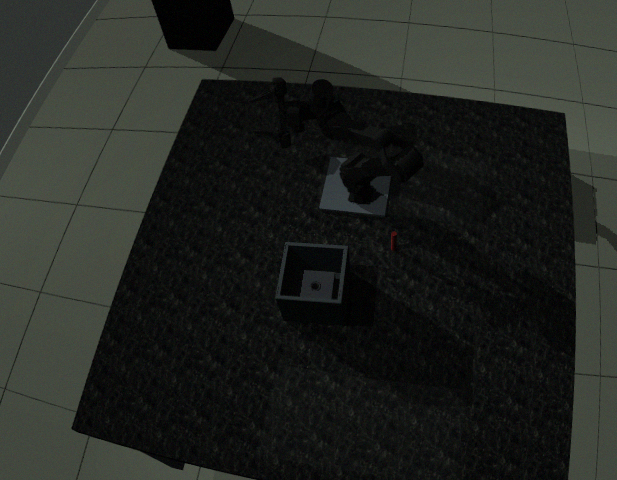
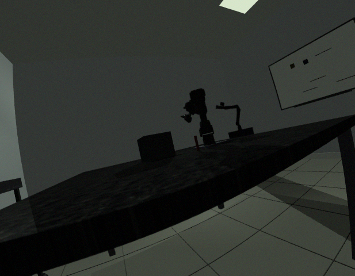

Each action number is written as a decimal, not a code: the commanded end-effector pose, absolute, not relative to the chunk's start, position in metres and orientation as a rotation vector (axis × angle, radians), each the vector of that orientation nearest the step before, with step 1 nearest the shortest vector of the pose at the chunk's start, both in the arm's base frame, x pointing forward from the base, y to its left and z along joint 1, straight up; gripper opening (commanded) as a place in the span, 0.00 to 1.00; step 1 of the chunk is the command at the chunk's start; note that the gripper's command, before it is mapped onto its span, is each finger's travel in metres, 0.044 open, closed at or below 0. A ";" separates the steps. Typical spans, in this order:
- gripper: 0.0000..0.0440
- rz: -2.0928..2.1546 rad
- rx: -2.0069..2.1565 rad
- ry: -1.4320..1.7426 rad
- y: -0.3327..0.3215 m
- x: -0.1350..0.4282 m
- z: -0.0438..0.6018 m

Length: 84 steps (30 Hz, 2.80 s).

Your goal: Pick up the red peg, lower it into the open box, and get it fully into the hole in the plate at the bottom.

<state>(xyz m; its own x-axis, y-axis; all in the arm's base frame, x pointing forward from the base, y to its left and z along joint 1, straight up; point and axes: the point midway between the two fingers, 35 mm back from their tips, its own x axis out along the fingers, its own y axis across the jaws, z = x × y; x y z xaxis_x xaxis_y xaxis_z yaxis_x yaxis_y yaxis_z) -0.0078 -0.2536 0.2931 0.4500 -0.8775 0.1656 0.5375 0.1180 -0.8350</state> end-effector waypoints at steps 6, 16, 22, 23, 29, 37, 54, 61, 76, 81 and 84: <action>1.00 -1.030 -0.972 0.366 -0.260 0.008 0.306; 1.00 -0.879 -0.844 0.178 -0.263 0.060 0.349; 1.00 -0.772 -0.730 0.072 -0.256 0.095 0.372; 1.00 -0.753 -0.710 0.055 -0.255 0.100 0.376; 1.00 -0.637 -0.572 -0.032 -0.241 0.134 0.395; 1.00 -0.477 -0.363 -0.114 -0.215 0.176 0.416; 1.00 -0.164 0.134 -0.129 -0.152 0.245 0.431; 1.00 -0.056 0.343 -0.073 -0.123 0.267 0.428; 1.00 0.112 0.761 0.154 -0.052 0.299 0.406; 1.00 0.140 0.877 0.253 -0.028 0.303 0.394; 1.00 0.149 0.941 0.318 -0.015 0.304 0.386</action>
